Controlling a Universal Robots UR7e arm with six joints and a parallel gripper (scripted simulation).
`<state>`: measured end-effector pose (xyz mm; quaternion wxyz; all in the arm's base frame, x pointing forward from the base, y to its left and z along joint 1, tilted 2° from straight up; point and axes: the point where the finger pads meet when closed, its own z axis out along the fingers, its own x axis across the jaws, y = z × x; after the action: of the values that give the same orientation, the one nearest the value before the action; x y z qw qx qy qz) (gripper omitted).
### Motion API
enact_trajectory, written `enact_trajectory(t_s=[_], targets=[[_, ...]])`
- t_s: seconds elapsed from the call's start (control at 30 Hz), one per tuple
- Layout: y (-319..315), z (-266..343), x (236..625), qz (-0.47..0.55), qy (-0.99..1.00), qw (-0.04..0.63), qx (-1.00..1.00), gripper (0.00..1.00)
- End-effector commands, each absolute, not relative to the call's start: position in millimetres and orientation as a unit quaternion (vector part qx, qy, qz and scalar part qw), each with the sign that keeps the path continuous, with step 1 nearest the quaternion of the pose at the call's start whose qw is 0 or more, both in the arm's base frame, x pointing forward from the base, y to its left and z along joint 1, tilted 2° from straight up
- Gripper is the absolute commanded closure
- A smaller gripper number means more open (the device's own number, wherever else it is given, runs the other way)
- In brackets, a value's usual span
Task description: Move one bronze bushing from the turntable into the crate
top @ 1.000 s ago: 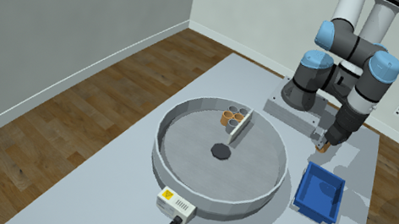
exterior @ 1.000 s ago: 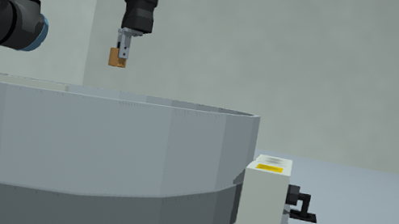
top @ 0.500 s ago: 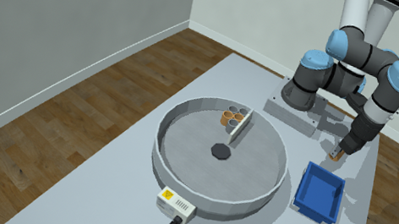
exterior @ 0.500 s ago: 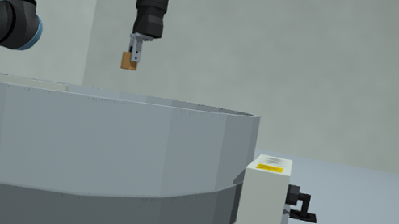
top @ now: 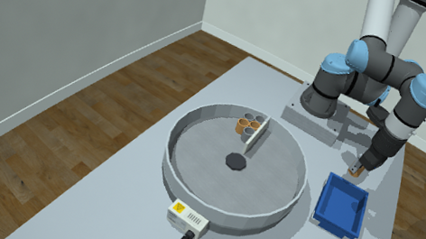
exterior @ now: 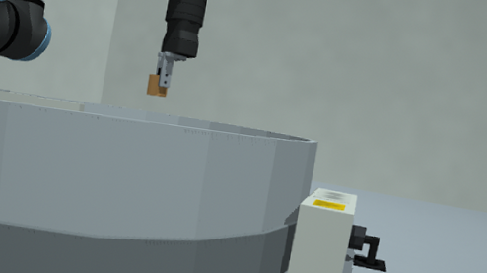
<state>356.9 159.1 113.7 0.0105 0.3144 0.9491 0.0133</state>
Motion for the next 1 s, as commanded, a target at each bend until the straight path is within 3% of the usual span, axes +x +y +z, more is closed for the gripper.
enact_trajectory(t_s=[0.0, 0.97], targets=[[159, 112, 358, 0.014, 0.949, 0.011, 0.314, 1.00], [163, 64, 360, 0.013, 0.949, 0.011, 0.315, 1.00]])
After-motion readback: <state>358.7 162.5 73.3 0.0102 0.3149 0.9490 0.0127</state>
